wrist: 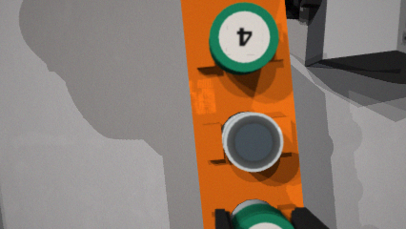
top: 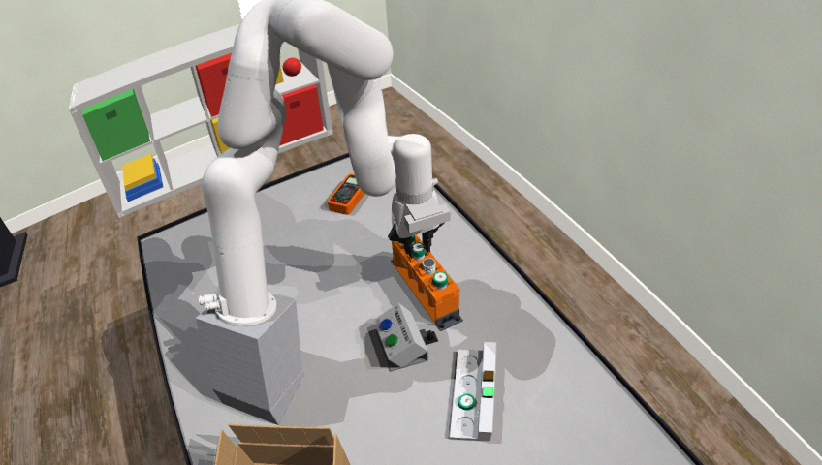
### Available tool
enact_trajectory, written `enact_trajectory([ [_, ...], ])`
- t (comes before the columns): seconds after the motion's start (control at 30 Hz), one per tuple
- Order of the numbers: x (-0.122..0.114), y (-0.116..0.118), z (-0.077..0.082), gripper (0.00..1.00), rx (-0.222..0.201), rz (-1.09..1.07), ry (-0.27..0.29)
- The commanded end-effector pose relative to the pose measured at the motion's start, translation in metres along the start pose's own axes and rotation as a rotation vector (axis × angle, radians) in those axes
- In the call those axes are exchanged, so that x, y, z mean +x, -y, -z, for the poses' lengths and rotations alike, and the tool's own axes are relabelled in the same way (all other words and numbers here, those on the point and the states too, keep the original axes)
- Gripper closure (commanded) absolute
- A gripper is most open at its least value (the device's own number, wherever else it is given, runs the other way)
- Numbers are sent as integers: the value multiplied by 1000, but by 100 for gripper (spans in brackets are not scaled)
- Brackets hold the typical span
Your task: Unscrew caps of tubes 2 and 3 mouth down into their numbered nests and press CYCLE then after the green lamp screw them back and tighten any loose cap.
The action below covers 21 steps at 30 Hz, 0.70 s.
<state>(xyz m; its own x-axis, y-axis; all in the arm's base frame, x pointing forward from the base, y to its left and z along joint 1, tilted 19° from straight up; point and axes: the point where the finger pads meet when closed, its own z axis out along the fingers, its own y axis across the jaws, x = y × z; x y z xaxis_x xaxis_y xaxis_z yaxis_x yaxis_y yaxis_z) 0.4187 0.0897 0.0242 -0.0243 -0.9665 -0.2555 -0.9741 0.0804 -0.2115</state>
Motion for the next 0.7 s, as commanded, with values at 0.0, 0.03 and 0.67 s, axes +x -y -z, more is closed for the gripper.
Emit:
enact_trajectory([
  [0.0,0,2,0,100,0,-188,-15],
  [0.03,0,2,0,100,0,-221,-15],
  [0.67,0,2,0,54,0,-306,-15],
])
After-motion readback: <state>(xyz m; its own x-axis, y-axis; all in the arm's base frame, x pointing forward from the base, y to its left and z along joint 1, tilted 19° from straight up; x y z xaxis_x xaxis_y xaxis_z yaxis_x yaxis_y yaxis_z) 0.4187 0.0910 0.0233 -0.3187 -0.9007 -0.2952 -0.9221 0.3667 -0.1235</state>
